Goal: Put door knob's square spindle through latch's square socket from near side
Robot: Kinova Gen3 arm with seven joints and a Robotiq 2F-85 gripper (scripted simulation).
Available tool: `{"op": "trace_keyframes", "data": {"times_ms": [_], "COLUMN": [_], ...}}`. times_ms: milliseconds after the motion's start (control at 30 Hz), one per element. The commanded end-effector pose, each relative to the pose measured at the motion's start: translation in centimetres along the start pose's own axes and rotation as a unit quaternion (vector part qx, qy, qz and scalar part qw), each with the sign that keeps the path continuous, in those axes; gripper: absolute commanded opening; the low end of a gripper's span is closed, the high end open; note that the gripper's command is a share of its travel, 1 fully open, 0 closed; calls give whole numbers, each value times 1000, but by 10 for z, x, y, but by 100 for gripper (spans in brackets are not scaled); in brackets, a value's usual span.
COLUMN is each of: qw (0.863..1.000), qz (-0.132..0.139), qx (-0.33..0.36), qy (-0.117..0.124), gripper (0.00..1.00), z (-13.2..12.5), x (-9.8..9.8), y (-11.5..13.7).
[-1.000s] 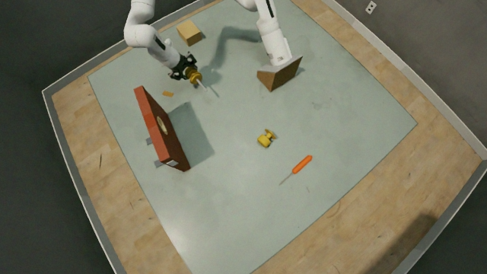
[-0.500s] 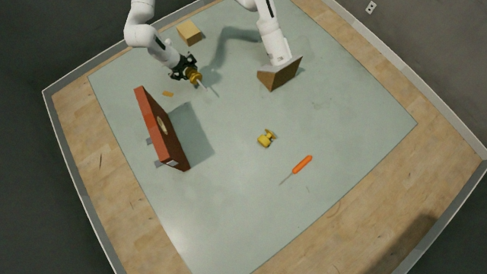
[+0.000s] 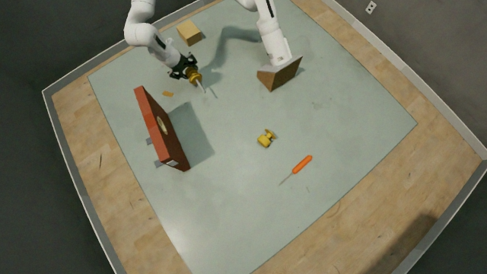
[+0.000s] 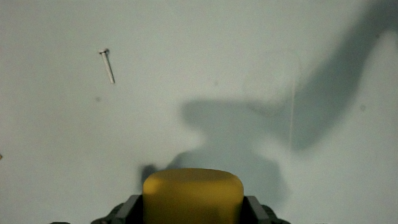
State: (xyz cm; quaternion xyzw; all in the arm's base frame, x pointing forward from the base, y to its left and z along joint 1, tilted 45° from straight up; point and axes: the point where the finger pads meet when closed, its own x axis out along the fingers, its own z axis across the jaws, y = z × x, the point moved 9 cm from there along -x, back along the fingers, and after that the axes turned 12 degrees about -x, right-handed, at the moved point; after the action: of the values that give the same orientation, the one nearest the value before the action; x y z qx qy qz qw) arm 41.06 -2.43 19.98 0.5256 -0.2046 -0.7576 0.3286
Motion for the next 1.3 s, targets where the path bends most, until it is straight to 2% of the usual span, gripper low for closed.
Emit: {"op": "trace_keyframes", "data": {"times_ms": [0, 200, 367, 700, 1100, 1167, 1267], "qw": [999, 998, 998, 997, 984, 984, 985], "qz": [-6, -9, -9, -9, -20, -20, -20], "qx": [36, 67, 60, 69, 176, 177, 170], "qy": [9, 14, 14, 14, 30, 31, 31], "gripper": [63, 63, 63, 63, 63, 63, 63], "z": [1, 1, -9, -7, -5, -12, -14], "x": [-3, -5, -17, -16, -19, -25, -28], "y": [-2, -4, -26, -27, -28, -41, -45]}}
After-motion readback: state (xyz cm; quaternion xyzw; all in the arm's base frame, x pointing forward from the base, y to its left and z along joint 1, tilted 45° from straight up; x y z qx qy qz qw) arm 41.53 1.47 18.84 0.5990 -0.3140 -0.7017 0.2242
